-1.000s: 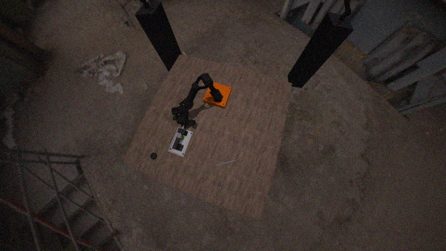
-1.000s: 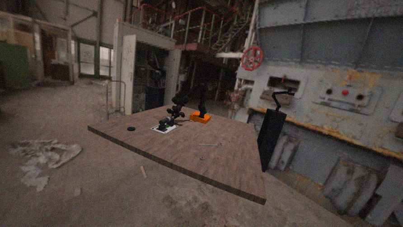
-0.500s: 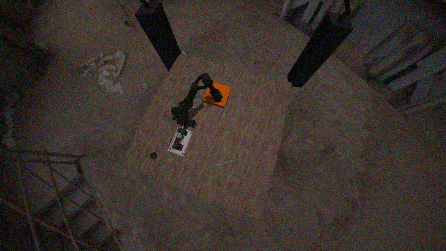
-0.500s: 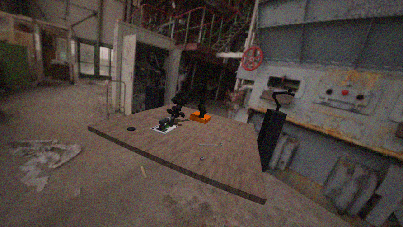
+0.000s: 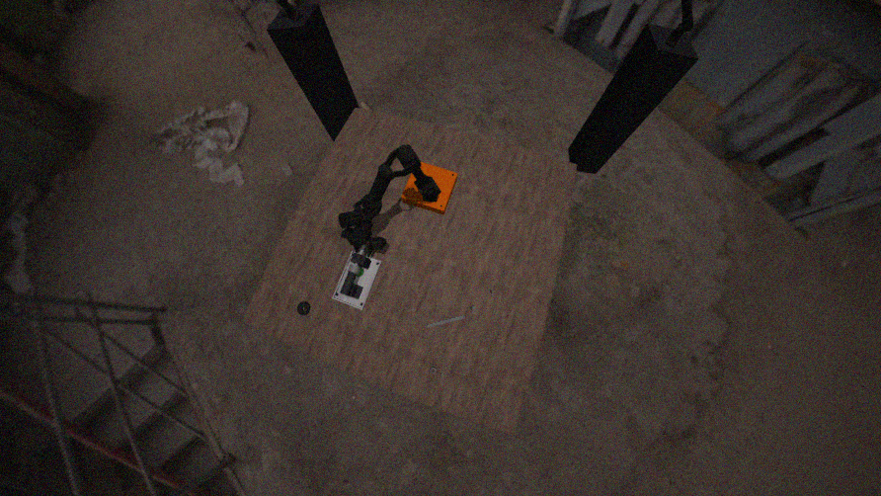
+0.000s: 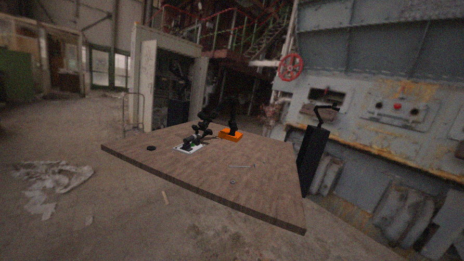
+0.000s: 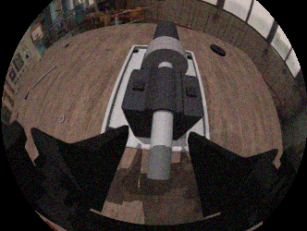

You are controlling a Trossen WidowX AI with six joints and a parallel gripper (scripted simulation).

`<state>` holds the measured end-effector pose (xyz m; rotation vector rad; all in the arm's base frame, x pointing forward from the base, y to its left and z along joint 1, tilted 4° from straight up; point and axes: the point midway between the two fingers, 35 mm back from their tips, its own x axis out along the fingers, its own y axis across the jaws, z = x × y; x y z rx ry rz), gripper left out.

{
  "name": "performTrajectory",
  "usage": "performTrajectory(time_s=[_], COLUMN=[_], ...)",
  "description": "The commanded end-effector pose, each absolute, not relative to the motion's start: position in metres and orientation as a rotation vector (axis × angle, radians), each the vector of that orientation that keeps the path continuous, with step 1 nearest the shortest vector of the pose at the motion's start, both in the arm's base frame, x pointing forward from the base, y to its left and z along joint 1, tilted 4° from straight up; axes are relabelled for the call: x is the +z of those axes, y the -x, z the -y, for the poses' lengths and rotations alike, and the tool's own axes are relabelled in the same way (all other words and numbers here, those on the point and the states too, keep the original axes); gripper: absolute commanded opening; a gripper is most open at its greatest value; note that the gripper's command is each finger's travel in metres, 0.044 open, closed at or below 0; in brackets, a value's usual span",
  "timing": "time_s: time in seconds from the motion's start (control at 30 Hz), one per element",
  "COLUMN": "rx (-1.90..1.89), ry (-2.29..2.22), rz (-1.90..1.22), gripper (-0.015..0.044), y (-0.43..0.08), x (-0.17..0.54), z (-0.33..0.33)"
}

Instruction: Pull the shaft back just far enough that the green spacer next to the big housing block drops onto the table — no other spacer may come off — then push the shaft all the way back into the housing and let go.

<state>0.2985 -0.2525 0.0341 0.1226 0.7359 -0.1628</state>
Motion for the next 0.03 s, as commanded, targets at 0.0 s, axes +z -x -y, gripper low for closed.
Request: performTrajectory(time_s=[0.0], rx=[-0.163], ry=[-0.122], rz=[-0.736], gripper=[0.0368], y=[-0.2941], x=[0.0384], z=[0.2526])
